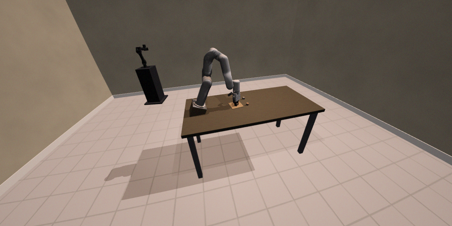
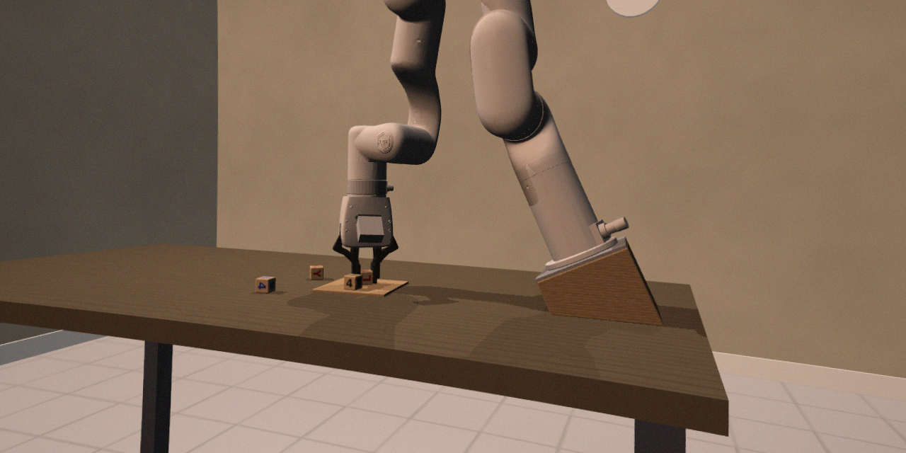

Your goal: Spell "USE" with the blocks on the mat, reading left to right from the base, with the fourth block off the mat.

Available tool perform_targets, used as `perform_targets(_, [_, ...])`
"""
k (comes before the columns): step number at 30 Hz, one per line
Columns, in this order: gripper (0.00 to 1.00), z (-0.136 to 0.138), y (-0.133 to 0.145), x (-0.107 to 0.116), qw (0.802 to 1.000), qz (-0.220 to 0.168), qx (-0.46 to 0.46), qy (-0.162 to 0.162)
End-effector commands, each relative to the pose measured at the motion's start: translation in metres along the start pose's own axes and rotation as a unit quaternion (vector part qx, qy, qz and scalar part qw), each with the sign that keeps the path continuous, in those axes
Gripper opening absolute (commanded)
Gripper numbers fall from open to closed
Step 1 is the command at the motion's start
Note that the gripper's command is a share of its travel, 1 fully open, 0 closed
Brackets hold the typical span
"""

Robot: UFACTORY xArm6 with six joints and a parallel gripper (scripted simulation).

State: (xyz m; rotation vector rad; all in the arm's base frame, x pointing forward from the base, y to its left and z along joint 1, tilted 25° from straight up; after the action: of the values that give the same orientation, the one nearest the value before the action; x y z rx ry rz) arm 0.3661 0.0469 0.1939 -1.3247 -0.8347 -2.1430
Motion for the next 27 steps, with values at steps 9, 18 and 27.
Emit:
perform_targets(9, [0.21,0.001,0.001,0.007,1.000,-0.001,0.000,0.001])
perform_targets(18, [0.21,0.001,0.000,0.049,1.000,-0.001,0.000,0.001])
perform_targets(27, [0.21,0.001,0.000,0.099,1.000,-0.001,0.000,0.001])
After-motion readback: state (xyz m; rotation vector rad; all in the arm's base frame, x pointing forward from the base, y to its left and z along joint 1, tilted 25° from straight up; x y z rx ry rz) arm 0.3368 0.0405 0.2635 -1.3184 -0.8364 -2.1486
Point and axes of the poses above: the point where the finger pads meet when closed, its own x axis back along the fingers, its own z axis across the jaws, y = z × x, the point moved 8 cm from there along x, back along the fingers, and after that the axes turned 2 degrees about -x, right-handed, at the moved point
